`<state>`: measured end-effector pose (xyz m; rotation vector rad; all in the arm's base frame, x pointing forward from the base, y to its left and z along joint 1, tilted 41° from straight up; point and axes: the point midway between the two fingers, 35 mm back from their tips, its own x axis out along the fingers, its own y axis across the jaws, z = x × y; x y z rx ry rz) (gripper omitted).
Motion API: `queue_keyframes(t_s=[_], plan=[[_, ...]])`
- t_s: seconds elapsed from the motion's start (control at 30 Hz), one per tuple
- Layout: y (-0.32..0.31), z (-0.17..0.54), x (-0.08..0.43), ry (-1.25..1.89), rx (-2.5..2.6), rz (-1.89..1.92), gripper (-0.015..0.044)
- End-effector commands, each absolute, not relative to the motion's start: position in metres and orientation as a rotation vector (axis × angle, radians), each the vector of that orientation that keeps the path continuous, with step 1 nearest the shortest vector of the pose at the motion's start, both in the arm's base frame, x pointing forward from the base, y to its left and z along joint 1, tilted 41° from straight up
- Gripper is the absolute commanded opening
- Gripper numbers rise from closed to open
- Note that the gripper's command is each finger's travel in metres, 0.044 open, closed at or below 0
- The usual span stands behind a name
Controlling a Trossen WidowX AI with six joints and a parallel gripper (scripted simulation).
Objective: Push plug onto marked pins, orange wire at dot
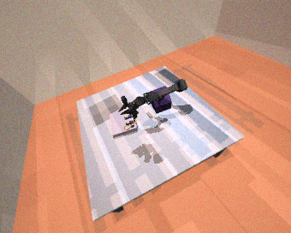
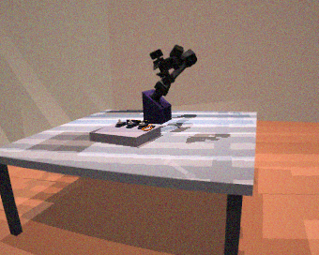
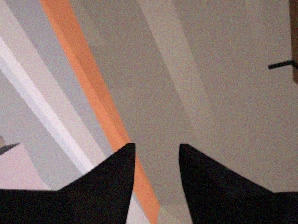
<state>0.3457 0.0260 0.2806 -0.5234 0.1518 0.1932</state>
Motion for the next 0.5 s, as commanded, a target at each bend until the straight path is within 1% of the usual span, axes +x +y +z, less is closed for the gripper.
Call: queue_keyframes(t_s=[0.0, 0.47], plan=[[0.033, 0.268, 0.353, 0.19, -0.64, 0.26, 0.0115], [0.053, 0.224, 0.366, 0.265, -1.037, 0.53, 0.0115]])
